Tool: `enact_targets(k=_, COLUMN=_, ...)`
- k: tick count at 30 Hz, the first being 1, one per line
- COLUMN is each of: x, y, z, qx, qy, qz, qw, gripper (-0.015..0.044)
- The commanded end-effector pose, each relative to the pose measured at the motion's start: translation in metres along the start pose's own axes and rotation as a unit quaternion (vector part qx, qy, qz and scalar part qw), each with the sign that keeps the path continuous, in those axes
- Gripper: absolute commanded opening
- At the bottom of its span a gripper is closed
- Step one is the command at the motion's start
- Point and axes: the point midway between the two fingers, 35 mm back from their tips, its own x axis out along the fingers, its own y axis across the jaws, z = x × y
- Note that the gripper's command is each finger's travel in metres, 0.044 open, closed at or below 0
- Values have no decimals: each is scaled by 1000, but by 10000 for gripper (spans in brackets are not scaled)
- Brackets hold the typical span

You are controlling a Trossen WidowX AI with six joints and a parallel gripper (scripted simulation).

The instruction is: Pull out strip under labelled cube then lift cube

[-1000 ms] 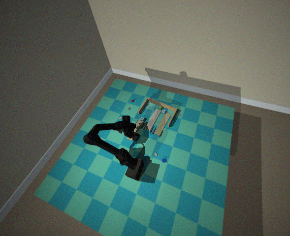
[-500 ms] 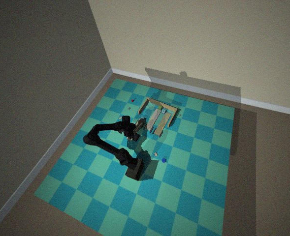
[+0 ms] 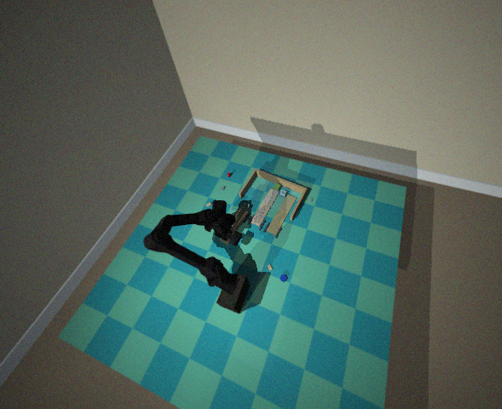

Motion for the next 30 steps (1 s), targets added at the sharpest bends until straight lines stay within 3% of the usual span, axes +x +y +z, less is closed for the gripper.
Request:
enact_targets(k=1, x=-32, y=3, z=5, qx=-2, qy=-1, qz=3, qw=1000, gripper=0)
enact_targets(k=6, x=-34, y=3, z=5, qx=-2, qy=-1, qz=3, qw=1000, gripper=0)
enact_targets(k=12, x=-33, y=2, z=29, qx=-73, qy=-1, qz=3, qw=997, gripper=157)
enact_targets(k=23, x=-38, y=1, z=67, qx=-75, qy=-2, qz=3, qw=997, gripper=440)
enact_targets(k=30, x=-40, y=1, z=91, qx=-76, qy=-2, qz=3, qw=997, gripper=440)
